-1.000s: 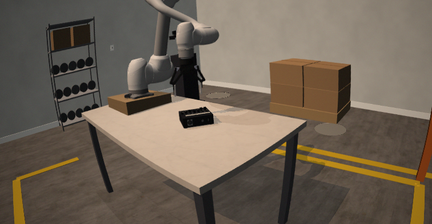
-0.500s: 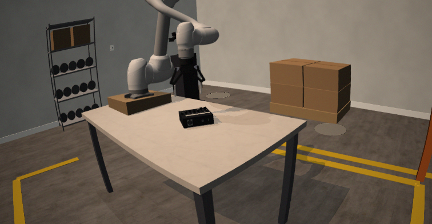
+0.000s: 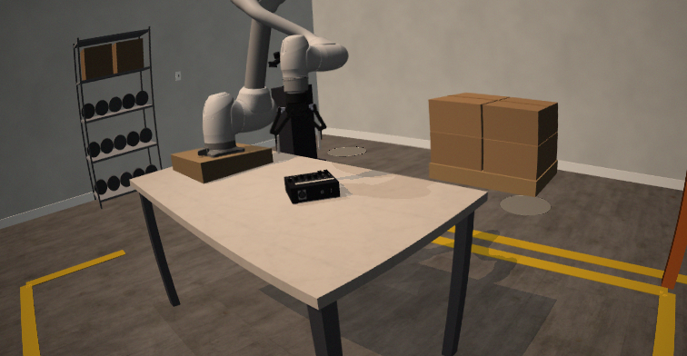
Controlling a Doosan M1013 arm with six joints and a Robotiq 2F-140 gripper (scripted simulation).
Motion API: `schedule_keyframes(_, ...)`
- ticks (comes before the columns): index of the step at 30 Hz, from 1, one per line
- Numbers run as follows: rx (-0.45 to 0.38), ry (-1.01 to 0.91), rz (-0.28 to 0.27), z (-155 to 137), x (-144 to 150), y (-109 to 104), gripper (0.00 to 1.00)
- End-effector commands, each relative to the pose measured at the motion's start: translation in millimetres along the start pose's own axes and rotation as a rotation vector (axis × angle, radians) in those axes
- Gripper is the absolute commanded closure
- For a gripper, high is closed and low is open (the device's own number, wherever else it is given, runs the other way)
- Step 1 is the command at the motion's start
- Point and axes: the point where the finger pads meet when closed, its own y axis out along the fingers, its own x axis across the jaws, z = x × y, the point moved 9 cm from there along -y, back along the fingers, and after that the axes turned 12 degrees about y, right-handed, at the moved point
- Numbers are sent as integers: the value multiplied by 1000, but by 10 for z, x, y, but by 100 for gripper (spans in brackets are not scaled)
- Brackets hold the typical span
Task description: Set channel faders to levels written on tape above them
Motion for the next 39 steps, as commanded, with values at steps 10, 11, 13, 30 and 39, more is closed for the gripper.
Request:
schedule_keyframes(10, 0, 2, 0, 1, 0, -1, 0)
schedule_keyframes(11, 0, 7, 0, 3, -1, -2, 0)
schedule_keyframes(13, 0, 31, 1, 12, -6, -7, 0)
schedule_keyframes(30, -14, 902, 16, 418, -165, -225, 0)
schedule_keyframes(39, -44, 1418, 34, 788, -269, -427, 0)
